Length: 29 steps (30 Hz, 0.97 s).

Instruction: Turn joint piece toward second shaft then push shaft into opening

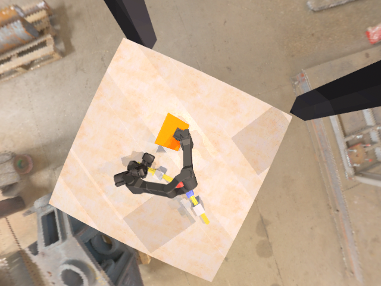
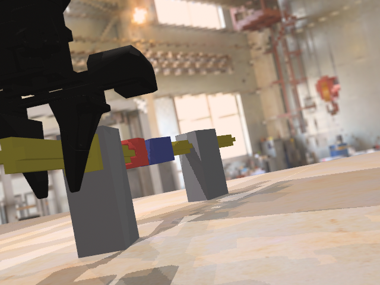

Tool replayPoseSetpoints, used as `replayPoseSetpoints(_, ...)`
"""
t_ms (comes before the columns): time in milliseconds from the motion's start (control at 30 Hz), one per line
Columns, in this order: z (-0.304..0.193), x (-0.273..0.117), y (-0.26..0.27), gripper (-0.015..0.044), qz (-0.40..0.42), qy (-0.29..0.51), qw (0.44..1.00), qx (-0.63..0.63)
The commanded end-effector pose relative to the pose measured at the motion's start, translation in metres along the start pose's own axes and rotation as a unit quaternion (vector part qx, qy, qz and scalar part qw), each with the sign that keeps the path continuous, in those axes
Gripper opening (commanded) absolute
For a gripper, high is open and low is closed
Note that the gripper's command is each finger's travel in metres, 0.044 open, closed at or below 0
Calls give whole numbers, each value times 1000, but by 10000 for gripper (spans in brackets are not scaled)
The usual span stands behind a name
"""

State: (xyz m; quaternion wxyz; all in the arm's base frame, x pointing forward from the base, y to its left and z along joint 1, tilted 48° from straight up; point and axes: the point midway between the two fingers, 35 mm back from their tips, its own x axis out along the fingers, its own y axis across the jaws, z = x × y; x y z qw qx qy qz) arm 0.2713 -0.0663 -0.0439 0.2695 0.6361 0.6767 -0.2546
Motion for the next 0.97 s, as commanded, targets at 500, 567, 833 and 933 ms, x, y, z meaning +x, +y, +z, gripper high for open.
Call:
replayPoseSetpoints(500, 0, 0, 0, 440, -1, 0, 1000, 0)
replayPoseSetpoints(567, 0, 0, 0, 440, -1, 0, 1000, 0)
replayPoseSetpoints(833, 1, -29, 0, 440, 1, 6, 1000, 1)
replayPoseSetpoints(933, 1, -31, 0, 440, 1, 6, 1000, 1)
